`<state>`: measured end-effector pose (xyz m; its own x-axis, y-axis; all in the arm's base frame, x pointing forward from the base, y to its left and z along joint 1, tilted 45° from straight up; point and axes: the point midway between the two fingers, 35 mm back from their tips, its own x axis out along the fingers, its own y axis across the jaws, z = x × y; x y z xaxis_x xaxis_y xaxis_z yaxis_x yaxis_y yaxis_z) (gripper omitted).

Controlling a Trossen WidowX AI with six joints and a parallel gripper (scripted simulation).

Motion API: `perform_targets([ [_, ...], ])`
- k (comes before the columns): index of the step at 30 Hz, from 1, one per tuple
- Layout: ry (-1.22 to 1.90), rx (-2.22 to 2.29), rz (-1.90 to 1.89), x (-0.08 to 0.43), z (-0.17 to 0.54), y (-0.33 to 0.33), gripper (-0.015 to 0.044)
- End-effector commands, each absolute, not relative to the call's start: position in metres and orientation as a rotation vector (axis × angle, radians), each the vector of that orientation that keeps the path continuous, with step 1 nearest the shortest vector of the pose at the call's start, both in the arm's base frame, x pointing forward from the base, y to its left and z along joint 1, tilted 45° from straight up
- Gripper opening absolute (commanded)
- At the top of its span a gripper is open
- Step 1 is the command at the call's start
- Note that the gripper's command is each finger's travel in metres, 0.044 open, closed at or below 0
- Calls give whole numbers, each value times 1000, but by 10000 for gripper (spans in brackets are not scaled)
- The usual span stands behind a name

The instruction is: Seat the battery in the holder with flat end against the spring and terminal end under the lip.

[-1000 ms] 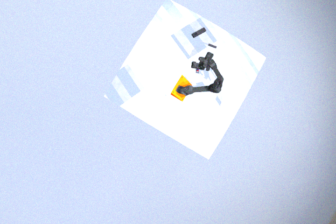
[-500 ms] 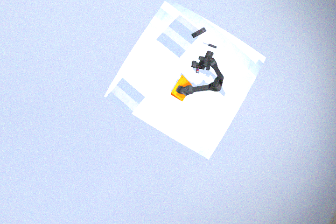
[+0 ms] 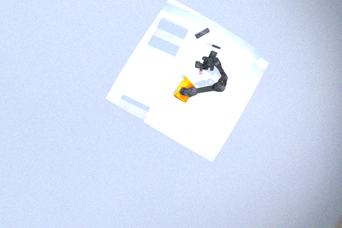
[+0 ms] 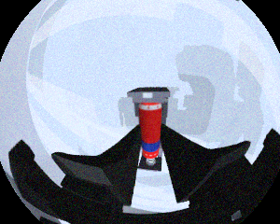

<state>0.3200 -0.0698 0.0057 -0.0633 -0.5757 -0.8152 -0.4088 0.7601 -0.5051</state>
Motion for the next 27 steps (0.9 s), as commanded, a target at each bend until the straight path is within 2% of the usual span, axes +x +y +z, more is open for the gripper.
perform_targets([
  [1,1689,-789,-167,321,5,-70,63],
  [10,1692,-787,-166,321,5,-70,63],
  [14,1692,-787,-166,321,5,-70,166],
  [27,1692,-787,-161,321,16,-59,166],
])
